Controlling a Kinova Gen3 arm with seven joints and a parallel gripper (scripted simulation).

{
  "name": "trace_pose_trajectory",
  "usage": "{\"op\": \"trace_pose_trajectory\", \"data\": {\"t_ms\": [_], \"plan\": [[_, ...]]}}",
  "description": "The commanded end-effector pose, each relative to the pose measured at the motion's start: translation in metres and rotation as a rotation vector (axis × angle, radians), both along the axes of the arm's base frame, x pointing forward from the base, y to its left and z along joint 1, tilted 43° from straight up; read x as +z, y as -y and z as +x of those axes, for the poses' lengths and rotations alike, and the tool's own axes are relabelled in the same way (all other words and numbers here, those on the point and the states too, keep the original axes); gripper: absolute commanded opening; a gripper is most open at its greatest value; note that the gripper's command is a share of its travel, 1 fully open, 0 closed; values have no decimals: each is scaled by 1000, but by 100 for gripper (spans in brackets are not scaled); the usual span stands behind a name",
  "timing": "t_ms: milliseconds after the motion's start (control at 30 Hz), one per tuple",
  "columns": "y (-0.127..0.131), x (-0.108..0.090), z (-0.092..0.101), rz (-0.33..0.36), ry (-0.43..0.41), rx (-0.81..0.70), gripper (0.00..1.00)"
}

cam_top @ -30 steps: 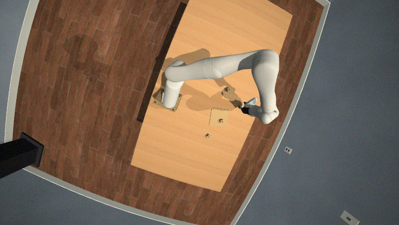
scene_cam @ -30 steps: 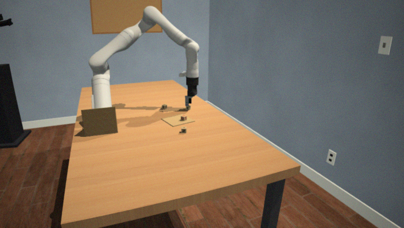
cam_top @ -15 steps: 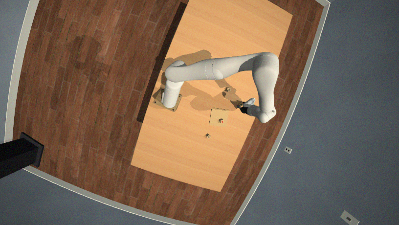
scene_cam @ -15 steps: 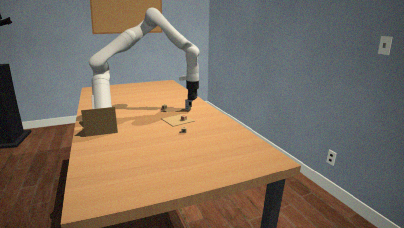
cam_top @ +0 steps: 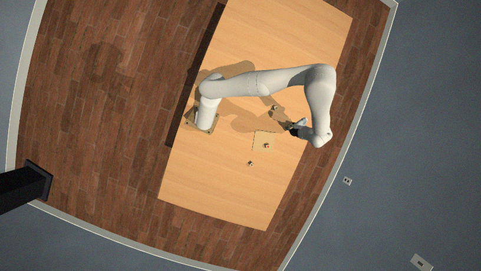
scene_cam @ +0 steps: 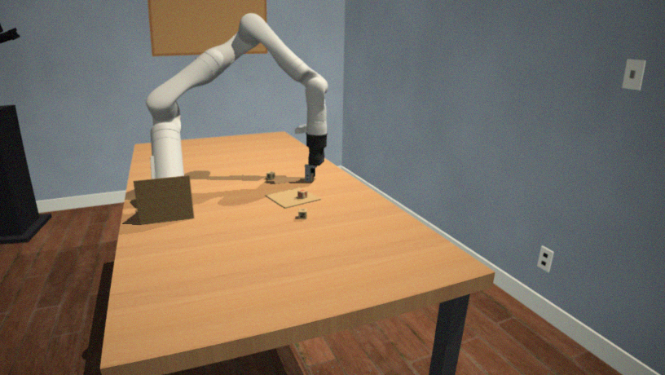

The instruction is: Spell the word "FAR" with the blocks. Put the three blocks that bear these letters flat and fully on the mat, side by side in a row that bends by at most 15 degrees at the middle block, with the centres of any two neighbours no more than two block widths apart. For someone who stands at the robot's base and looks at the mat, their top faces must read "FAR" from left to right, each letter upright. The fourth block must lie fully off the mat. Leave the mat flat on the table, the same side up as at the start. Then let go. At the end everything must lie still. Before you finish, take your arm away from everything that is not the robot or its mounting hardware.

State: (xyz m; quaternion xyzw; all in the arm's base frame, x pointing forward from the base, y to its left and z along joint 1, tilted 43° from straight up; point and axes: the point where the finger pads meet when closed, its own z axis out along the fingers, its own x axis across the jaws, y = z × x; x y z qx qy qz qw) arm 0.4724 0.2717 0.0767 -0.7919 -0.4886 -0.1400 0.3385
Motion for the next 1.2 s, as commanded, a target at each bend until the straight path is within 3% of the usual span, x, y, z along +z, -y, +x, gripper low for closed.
{"op": "trace_pose_trajectory", "data": {"t_ms": [0, 800, 833, 1167], "plan": [[-3, -1, 0, 2, 3, 1, 100], [-3, -1, 0, 2, 3, 1, 100], [-3, -1, 0, 2, 3, 1, 79], [-3, -1, 0, 2, 3, 1, 79]]}}
